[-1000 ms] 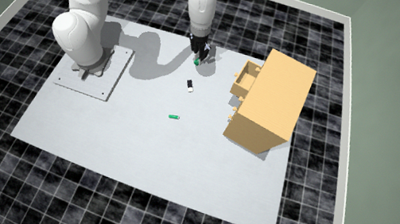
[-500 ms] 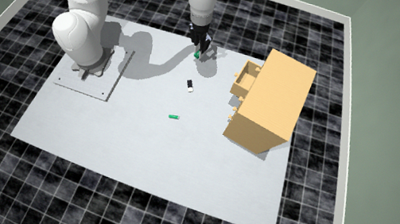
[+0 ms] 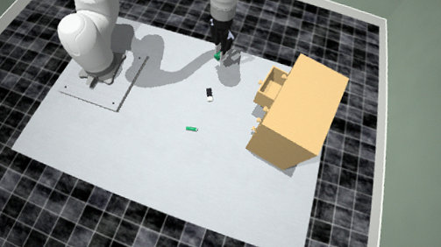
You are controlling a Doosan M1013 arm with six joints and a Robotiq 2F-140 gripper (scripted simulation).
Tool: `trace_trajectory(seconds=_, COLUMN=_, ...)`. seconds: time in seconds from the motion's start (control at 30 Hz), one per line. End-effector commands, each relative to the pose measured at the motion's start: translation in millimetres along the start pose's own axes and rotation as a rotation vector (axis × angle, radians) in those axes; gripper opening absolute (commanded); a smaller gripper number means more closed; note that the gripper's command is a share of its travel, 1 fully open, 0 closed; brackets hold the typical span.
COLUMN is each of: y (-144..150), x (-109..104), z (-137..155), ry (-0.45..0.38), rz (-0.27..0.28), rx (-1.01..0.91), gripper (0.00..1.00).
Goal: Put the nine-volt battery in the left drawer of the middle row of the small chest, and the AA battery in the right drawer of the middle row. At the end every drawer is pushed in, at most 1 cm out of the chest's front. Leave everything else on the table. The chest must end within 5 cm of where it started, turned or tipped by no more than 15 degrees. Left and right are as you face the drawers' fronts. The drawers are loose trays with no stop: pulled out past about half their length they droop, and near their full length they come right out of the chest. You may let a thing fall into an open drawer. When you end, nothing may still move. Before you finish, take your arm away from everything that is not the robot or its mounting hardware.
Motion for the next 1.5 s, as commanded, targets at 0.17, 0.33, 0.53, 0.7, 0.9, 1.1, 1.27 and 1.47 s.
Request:
trace_trajectory(seconds=0.17, y=44, x=0, z=13, ry=0.000, rz=0.000, rx=0.453, gripper=0.14)
trace_trajectory(seconds=0.33, y=78, x=0, z=25, ry=0.000, rz=0.000, rx=0.808, gripper=0.14)
trace_trajectory(seconds=0.53, y=99, x=0, z=34, ry=0.000, rz=0.000, rx=1.020, gripper=0.14)
trace_trajectory(seconds=0.7, y=123, x=0, z=46, ry=0.000, rz=0.000, rx=1.271, gripper=0.14)
trace_trajectory(seconds=0.9, y=126, x=0, z=47, ry=0.000, rz=0.000, rx=1.302, gripper=0.14)
trace_trajectory(seconds=1.1, y=126, x=-3, z=47, ry=0.000, rz=0.000, rx=1.302, gripper=0.14)
trace_trajectory(seconds=1.27, y=126, x=-14, z=47, ry=0.000, rz=0.000, rx=1.303, gripper=0.14)
trace_trajectory(seconds=1.47, y=126, x=-38, z=47, ry=0.000, rz=0.000, rx=1.303, gripper=0.14)
Point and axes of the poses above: the point where the finger pads meet when closed, its own x axis out along the fingers, its own y axis across the jaws, z = x × y, the point moved 8 cm from there along -x, back along the fingers, and after that the axes turned 6 degrees about x, right-handed, at the moved point
